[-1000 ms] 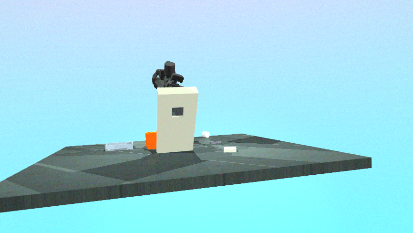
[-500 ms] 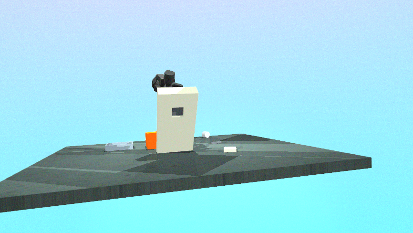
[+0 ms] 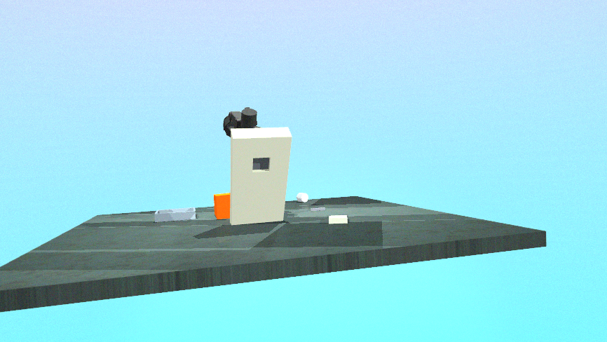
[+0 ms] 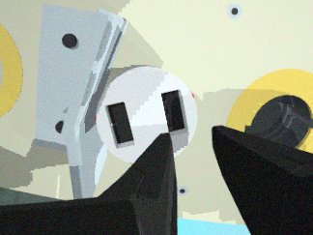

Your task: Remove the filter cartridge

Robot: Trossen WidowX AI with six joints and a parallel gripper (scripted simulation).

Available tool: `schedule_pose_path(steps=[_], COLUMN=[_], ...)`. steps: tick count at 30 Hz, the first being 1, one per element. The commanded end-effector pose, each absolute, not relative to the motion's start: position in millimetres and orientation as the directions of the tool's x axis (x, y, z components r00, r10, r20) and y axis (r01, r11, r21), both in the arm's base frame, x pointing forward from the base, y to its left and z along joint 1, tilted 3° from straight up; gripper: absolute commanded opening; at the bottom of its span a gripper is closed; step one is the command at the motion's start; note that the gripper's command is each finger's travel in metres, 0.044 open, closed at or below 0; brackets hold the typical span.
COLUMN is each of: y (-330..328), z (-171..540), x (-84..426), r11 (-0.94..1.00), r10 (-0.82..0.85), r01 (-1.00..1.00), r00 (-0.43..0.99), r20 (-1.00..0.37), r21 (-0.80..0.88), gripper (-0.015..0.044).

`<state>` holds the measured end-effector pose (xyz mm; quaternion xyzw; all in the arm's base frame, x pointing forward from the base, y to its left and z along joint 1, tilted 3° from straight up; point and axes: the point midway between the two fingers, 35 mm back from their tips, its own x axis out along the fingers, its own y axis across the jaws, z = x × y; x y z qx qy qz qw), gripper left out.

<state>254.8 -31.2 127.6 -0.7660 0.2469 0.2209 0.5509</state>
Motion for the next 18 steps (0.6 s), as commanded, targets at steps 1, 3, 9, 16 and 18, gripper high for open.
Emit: schedule_pose_path(steps=[1,3,9,16,18], y=[-31,-32,-33,-35,-35], z=[130,126,160,193,201], x=[256,253,272,291,292], r11=[-0.271,-0.269,-0.268,-0.268,-0.269], r10=[-0.135,-0.14,-0.141,-0.141,-0.141], r01=[-0.617,-0.611,-0.608,-0.607,-0.606], r00=[0.784,0.789,0.792,0.793,0.794], r20=[-0.606,-0.598,-0.594,-0.593,-0.591], r21=[-0.738,-0.744,-0.747,-0.748,-0.749], gripper=[0.0091,0.0091,0.0091,0.0091,0.0144])
